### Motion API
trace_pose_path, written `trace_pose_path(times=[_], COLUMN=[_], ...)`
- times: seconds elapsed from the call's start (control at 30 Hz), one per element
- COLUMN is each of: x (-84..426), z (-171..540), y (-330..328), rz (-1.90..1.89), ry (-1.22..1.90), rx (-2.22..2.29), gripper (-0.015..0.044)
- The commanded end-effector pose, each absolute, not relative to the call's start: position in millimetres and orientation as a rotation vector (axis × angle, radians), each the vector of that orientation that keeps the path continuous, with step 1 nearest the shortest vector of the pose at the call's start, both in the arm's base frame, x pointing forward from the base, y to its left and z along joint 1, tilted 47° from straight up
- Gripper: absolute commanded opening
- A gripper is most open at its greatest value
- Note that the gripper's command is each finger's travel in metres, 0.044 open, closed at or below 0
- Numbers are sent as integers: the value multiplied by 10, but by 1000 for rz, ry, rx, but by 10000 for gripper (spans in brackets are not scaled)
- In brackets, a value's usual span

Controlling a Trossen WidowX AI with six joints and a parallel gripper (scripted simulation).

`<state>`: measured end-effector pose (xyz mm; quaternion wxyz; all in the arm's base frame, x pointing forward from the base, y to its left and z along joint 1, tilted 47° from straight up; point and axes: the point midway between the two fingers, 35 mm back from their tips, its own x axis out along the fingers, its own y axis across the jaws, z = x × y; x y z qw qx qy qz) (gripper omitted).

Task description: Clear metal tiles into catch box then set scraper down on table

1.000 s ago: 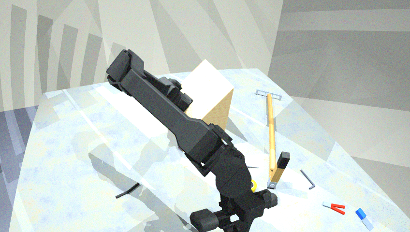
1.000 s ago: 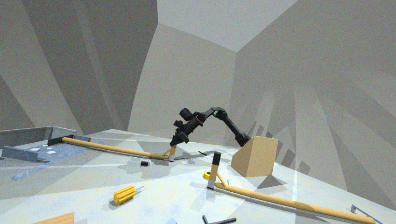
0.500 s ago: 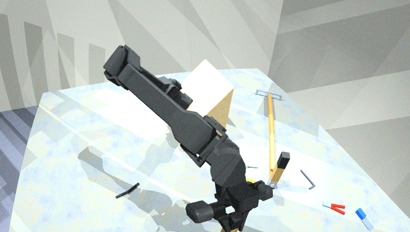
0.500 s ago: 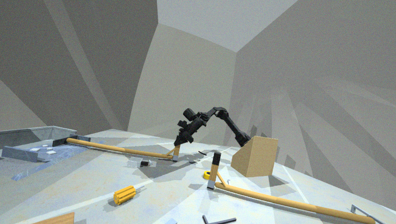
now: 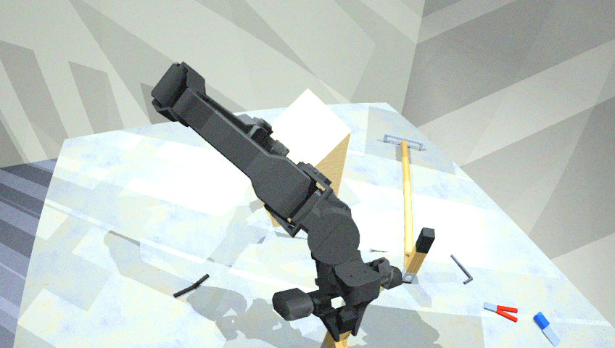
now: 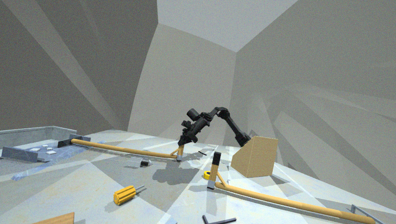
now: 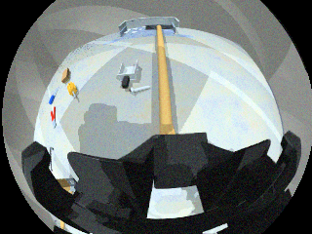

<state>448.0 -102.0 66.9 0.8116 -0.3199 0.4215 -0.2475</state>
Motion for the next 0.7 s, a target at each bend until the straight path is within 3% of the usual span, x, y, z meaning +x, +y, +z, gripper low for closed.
trace_pose_path(times=[0.0,0.67], x=[4432,4129], z=[705,706], y=[-972,-913], rz=[-526,-525], ry=[885,884], rx=[-680,-680], gripper=[0,0])
